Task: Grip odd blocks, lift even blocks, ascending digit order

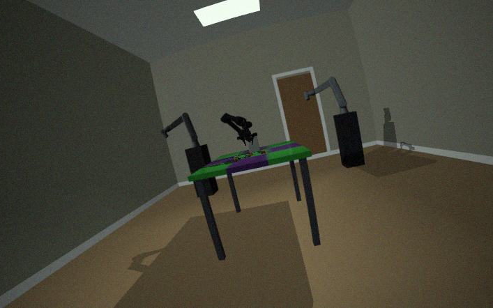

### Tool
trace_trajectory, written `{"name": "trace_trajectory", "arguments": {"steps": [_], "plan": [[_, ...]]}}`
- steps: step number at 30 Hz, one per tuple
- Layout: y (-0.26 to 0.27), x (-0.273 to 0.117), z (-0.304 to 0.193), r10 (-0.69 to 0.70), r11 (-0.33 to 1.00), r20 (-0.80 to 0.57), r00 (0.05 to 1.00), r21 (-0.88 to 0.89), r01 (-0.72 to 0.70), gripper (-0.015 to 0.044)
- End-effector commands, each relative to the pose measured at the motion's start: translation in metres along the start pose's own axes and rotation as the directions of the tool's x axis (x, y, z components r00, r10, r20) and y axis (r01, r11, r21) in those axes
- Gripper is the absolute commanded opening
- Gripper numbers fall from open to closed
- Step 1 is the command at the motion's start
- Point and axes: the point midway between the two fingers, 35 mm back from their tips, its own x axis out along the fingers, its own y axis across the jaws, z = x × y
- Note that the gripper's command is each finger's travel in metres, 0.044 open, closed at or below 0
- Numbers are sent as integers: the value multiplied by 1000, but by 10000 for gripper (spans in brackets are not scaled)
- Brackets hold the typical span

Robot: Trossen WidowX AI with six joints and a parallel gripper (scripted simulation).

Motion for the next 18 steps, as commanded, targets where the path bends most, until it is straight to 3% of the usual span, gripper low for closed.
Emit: {"name": "trace_trajectory", "arguments": {"steps": [1, 3, 12, 18], "plan": [[-2, -33, -1, 9, 1000, 9, 1000, 16, -9, 164], [-2, -33, -1, 9, 1000, 9, 1000, 16, -9, 120], [0, -33, -2, 10, 1000, 9, 1000, 15, -10, 120], [73, -34, -45, 17, 1000, 8, 1000, 13, -17, 120]]}}
